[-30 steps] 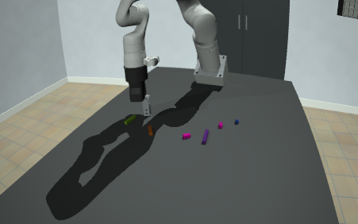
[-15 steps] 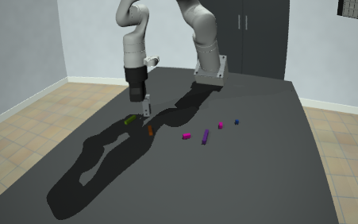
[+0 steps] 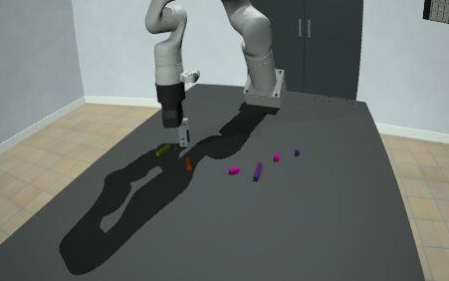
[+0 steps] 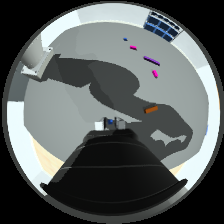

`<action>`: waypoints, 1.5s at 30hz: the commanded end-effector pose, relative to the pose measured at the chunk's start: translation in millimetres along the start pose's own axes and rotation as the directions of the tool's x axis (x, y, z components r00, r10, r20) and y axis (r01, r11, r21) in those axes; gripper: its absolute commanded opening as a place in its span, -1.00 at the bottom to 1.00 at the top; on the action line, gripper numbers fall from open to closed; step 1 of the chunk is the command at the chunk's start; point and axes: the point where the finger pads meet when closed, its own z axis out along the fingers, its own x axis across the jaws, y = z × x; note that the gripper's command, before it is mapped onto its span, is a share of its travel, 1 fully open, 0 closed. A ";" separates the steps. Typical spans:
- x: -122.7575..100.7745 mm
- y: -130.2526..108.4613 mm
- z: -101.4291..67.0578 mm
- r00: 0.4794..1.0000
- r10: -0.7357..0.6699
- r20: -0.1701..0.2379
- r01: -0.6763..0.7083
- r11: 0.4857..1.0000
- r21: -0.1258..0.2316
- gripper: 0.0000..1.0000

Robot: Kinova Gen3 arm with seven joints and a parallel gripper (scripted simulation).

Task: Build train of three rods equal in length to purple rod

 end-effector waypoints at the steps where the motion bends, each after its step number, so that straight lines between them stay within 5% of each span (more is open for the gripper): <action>1: 0.1 0.3 -0.3 1.000 0.000 0.000 0.000 1.000 -0.001 0.07; 26: 0.1 0.3 -15.2 1.000 0.000 0.000 0.000 1.000 -0.001 0.07; 45: 0.1 0.3 -51.3 1.000 0.000 0.000 0.000 1.000 -0.001 0.07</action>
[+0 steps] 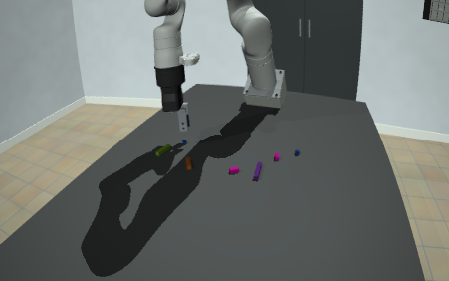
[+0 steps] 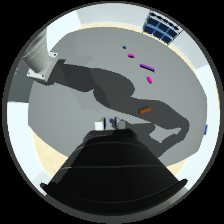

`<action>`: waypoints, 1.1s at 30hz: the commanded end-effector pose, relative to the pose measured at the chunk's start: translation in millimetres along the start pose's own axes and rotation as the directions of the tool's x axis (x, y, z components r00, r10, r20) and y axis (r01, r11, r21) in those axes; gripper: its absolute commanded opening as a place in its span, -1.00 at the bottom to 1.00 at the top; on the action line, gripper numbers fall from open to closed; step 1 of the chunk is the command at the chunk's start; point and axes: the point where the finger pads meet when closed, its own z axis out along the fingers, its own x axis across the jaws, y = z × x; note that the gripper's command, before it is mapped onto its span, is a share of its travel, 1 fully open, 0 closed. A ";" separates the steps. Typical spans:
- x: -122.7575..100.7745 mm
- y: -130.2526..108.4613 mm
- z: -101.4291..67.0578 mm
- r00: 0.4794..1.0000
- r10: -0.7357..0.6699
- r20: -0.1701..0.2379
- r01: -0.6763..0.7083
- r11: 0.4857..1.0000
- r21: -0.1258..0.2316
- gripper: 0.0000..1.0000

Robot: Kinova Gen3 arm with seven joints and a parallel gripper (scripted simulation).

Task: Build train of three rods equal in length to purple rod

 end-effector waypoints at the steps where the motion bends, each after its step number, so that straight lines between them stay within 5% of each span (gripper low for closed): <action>1: 2.6 3.8 -8.6 1.000 -0.003 -0.006 0.003 1.000 -0.014 0.07; 13: 2.4 3.5 -35.6 1.000 -0.003 -0.005 0.003 1.000 -0.014 0.07; 29: 2.3 3.3 -45.1 1.000 -0.003 -0.005 0.003 1.000 -0.014 0.07; 30: 2.3 3.3 -45.1 1.000 -0.003 -0.005 0.003 1.000 -0.014 1.00; 33: 2.3 3.3 -45.1 1.000 -0.003 -0.005 0.003 1.000 -0.014 1.00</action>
